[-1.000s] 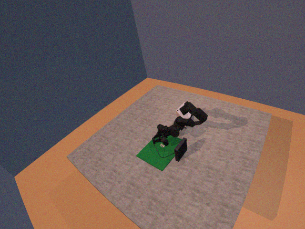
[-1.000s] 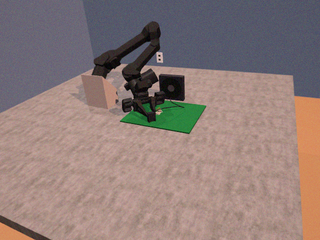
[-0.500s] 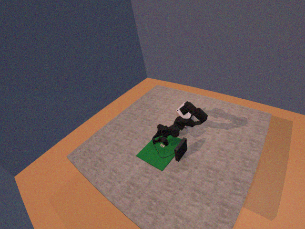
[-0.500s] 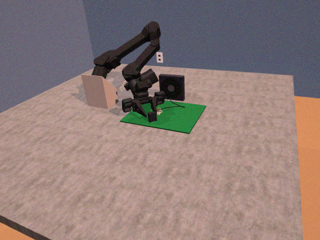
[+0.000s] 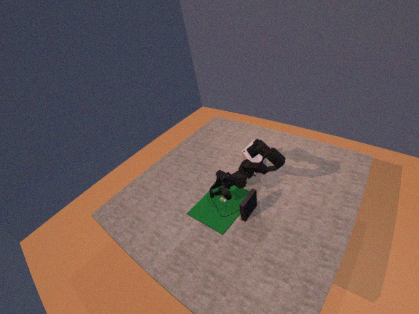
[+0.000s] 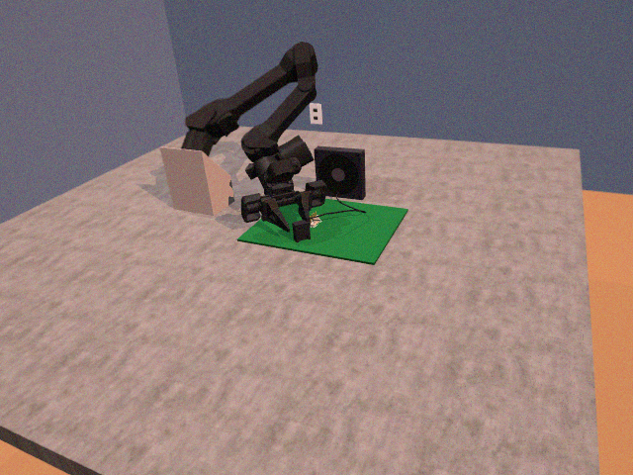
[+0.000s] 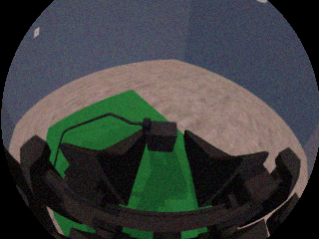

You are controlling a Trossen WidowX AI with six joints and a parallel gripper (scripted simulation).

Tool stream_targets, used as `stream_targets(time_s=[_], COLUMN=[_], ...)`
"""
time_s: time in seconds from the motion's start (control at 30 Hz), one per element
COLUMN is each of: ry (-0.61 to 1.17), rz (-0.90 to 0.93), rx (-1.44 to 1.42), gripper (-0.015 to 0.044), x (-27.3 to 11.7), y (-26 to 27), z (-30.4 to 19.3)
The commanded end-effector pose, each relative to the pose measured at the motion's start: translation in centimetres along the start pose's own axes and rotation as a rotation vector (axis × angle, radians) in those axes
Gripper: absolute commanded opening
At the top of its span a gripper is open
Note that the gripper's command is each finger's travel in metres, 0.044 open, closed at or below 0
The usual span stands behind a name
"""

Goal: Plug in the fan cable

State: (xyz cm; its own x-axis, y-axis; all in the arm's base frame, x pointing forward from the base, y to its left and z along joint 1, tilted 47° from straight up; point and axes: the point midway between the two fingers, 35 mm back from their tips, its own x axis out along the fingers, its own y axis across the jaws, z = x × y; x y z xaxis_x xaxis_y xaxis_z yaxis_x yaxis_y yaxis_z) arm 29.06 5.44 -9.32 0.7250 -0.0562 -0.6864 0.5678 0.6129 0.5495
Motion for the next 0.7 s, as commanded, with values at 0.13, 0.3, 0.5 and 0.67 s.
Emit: stream_targets(time_s=[0.13,0.3,0.5,0.67], ry=[-0.002,-0.001,-0.001,-0.001], rz=[0.002,0.002,0.002,0.002], rx=[0.002,0.002,0.002,0.002], gripper=[0.0205,0.0205,0.0205,0.0205], x=[-1.8,-3.2,-5.1,-6.6], y=[0.9,1.3,1.6,1.5], z=[0.7,1.1,1.6,1.9])
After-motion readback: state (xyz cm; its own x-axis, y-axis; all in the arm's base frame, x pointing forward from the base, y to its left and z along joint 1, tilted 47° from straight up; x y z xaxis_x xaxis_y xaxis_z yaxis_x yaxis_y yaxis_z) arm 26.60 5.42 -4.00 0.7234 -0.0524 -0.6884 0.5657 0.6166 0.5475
